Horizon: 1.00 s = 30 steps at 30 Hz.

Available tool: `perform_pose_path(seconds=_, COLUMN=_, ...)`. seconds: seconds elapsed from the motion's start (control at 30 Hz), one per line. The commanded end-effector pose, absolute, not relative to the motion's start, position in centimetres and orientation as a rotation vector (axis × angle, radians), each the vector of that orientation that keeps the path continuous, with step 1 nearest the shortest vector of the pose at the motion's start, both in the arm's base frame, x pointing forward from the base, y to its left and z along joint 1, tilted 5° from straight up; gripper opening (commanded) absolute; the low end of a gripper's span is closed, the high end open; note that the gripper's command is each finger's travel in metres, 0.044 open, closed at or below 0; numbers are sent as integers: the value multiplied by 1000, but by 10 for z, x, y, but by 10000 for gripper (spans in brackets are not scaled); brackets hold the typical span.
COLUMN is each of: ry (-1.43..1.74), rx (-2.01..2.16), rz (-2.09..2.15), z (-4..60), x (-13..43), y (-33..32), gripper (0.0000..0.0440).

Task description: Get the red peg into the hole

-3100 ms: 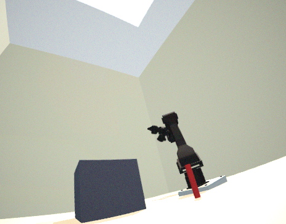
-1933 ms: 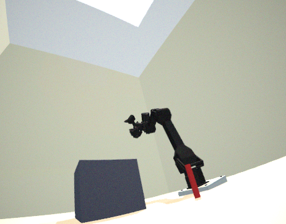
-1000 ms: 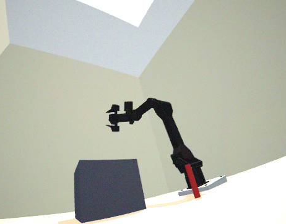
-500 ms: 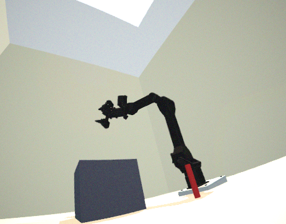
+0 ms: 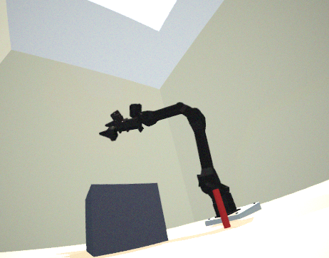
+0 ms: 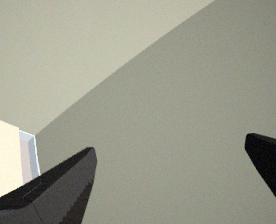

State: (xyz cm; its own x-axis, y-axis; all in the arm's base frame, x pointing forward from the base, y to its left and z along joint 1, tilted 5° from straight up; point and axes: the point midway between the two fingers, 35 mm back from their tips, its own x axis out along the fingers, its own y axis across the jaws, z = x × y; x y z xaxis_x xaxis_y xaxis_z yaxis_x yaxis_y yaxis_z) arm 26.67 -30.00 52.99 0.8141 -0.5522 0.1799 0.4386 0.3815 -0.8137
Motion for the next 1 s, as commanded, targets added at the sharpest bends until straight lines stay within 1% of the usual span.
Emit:
perform_pose_path(seconds=0.0, ry=109, rx=-868, rz=-585, z=522, x=278, y=-281, gripper=440)
perform_pose_path(seconds=0.5, ry=102, rx=-399, rz=-384, z=485, x=313, y=-207, gripper=440)
perform_pose_path(seconds=0.97, ry=206, rx=18, rz=-207, z=438, x=329, y=-132, gripper=440)
